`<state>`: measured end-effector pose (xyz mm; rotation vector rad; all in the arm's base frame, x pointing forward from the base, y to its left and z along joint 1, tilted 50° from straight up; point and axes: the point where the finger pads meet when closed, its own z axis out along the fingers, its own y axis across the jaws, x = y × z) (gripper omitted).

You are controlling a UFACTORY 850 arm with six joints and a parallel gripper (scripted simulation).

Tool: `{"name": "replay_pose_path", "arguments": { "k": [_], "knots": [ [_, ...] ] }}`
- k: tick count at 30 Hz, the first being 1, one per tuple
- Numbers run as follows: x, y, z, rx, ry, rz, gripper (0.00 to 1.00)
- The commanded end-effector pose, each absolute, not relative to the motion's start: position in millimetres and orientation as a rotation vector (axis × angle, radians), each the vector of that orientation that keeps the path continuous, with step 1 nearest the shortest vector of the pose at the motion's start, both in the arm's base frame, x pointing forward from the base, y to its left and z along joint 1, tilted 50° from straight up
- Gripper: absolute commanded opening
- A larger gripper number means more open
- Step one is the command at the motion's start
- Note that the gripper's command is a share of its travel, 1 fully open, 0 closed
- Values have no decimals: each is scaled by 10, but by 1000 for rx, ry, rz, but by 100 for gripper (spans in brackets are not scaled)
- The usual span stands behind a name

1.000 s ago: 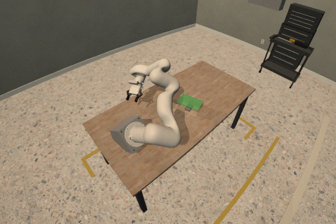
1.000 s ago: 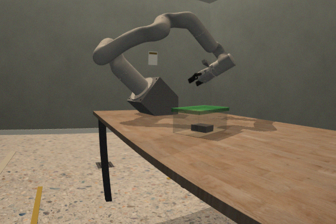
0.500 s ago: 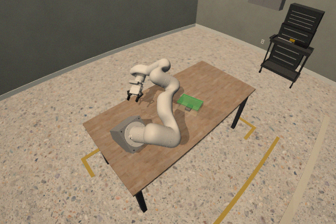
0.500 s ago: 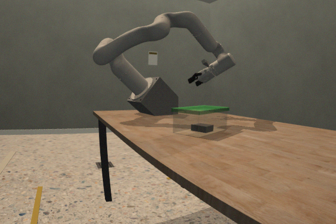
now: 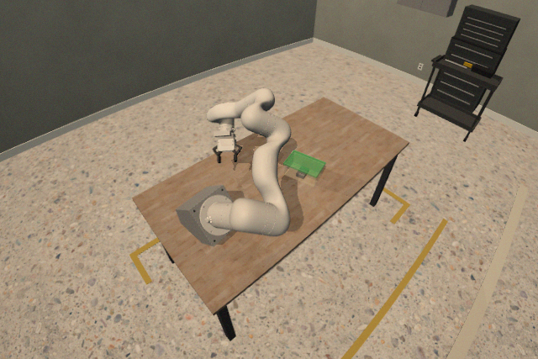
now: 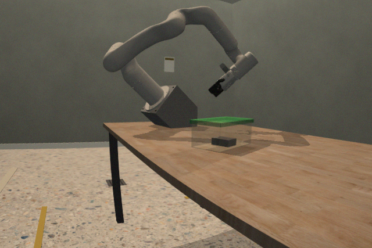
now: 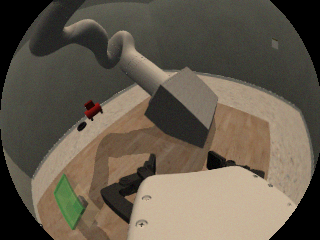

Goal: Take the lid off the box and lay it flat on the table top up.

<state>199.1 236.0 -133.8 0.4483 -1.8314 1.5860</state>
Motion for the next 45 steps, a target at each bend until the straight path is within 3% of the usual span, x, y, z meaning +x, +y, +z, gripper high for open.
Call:
{"name": "replay_pose_path", "arguments": {
  "k": [1, 45],
  "knots": [
    [2322, 2186, -1138, 704, -1826, 1634, 100],
    [4014, 1395, -150, 1992, -1438, 1741, 100]
  ]
}}
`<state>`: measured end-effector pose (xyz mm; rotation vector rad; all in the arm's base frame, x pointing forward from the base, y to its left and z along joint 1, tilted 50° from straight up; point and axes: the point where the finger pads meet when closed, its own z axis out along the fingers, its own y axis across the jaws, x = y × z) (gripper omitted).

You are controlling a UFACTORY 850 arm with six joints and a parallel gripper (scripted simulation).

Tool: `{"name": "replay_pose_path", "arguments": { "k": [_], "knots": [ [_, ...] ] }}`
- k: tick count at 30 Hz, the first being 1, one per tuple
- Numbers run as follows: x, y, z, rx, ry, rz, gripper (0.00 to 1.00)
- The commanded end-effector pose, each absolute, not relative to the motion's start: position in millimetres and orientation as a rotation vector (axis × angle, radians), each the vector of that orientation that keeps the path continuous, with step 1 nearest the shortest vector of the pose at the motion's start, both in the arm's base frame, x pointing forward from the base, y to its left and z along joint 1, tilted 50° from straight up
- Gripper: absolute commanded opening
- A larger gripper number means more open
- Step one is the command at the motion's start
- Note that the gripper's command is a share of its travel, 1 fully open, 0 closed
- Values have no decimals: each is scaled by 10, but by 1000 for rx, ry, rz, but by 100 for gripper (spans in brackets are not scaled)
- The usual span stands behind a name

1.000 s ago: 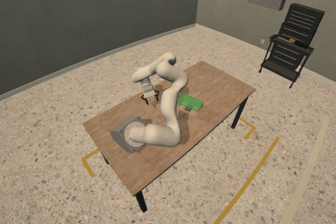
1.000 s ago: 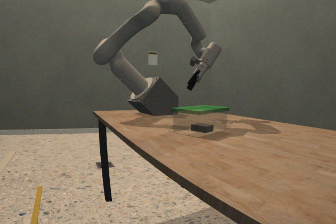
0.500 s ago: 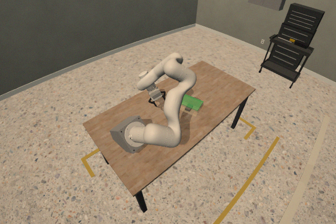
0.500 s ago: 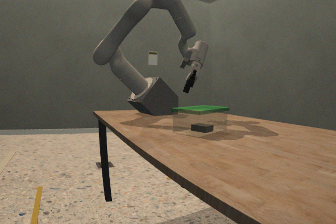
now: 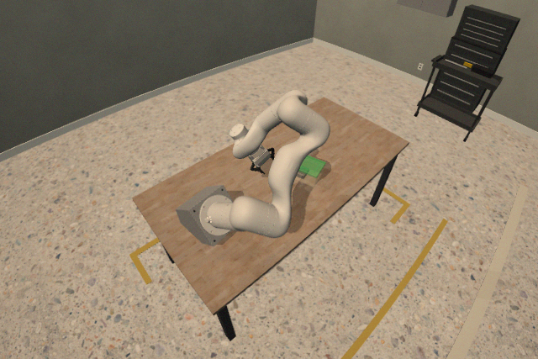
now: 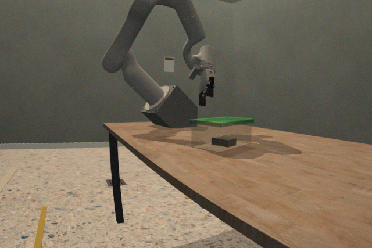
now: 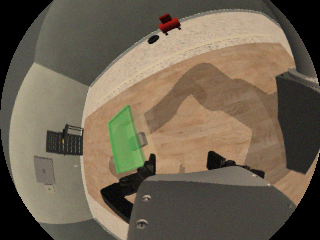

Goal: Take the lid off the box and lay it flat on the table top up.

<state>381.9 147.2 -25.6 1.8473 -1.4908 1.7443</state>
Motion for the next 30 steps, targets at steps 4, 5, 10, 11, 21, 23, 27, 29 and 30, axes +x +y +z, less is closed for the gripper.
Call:
{"name": "replay_pose_path", "arguments": {
  "k": [4, 5, 10, 11, 21, 23, 27, 29, 30],
  "knots": [
    [4100, 1356, -102, 2057, -1405, 1735, 100],
    [4185, 1318, -54, 2118, -1372, 1729, 100],
    [4258, 1284, -10, 2177, -1340, 1722, 100],
    [4333, 1251, 32, 2232, -1308, 1714, 100],
    [4526, 1162, 147, 2379, -1218, 1690, 100],
    [4590, 1136, 177, 2421, -1190, 1680, 100],
    [4693, 1089, 237, 2496, -1138, 1664, 100],
    [4733, 1068, 266, 2529, -1114, 1658, 100],
    [4733, 1068, 266, 2529, -1114, 1658, 100]
  ]
}}
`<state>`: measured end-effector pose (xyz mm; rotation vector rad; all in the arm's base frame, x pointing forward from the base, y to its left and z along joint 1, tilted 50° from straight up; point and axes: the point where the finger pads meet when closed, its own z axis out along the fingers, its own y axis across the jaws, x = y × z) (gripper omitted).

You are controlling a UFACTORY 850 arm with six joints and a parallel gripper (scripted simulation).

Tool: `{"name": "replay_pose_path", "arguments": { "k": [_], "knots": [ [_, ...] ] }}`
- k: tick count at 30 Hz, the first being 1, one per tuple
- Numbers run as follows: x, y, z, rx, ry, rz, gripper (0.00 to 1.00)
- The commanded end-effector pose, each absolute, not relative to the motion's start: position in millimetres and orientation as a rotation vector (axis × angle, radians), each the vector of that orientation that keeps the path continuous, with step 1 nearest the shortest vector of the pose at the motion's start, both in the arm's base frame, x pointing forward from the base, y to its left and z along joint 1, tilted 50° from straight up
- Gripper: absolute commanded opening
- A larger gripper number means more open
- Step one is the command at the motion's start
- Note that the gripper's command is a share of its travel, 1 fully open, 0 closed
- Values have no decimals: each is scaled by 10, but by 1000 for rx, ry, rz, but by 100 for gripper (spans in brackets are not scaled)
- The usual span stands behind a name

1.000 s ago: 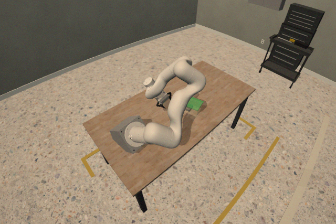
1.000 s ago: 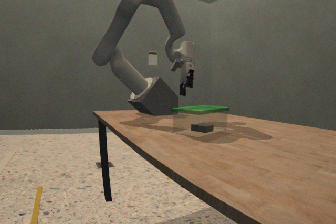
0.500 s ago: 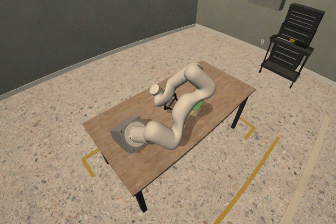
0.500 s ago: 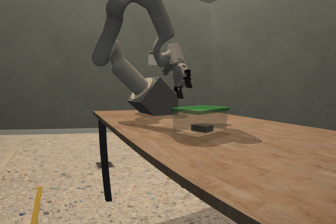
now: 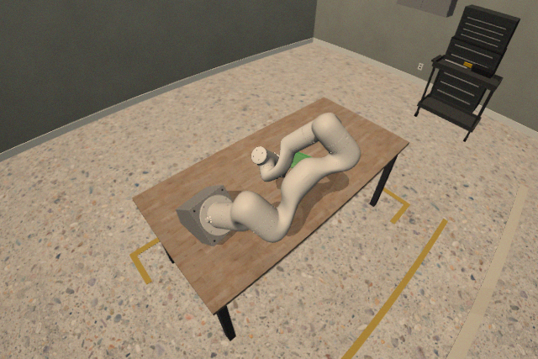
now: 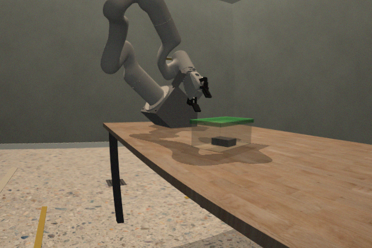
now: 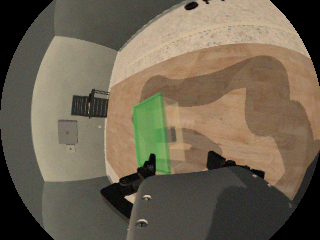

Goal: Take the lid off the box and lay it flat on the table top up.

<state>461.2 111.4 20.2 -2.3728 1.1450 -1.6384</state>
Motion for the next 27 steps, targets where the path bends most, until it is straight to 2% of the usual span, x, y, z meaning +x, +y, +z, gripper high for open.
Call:
{"name": "replay_pose_path", "arguments": {
  "k": [1, 21, 22, 27],
  "knots": [
    [4733, 1068, 266, -2402, 1058, -1575, 100],
    [4981, 953, 413, -2453, 885, -1459, 100],
    [4981, 953, 413, -2453, 885, -1459, 48],
    [4981, 953, 413, -2453, 885, -1459, 48]
  ]
}}
